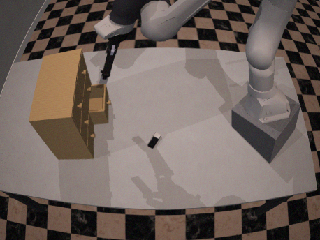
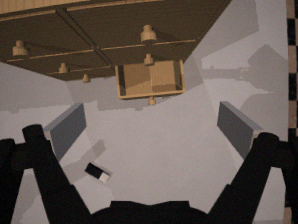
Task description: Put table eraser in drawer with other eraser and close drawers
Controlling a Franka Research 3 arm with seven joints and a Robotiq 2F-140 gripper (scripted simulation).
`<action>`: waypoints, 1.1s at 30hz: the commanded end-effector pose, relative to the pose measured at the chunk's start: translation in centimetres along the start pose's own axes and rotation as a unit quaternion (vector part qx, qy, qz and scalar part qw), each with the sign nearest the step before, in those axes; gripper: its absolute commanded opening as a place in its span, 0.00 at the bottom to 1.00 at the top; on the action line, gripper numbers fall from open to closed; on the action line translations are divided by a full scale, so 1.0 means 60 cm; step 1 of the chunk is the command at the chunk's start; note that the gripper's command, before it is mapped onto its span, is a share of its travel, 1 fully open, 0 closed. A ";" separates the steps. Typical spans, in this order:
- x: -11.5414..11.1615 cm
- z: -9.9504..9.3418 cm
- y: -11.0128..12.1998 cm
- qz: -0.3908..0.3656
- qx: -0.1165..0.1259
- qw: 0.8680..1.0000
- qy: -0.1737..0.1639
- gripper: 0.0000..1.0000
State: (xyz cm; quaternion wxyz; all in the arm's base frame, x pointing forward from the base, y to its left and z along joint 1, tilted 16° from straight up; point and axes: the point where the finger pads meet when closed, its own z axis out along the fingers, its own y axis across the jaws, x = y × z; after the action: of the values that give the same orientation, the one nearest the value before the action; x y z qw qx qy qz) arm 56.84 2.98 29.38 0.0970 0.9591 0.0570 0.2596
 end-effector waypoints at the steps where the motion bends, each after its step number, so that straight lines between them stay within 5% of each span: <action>1: -0.060 -0.016 0.017 -0.039 0.012 0.995 -0.096 1.00; 11: -0.087 -0.072 0.021 -0.039 0.012 0.986 -0.162 1.00; 33: -0.089 -0.075 0.021 -0.039 0.012 0.985 -0.165 1.00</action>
State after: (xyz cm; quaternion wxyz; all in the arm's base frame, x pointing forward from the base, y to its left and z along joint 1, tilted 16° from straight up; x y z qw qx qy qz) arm 50.13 1.60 30.94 0.1040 0.9870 0.0765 0.0957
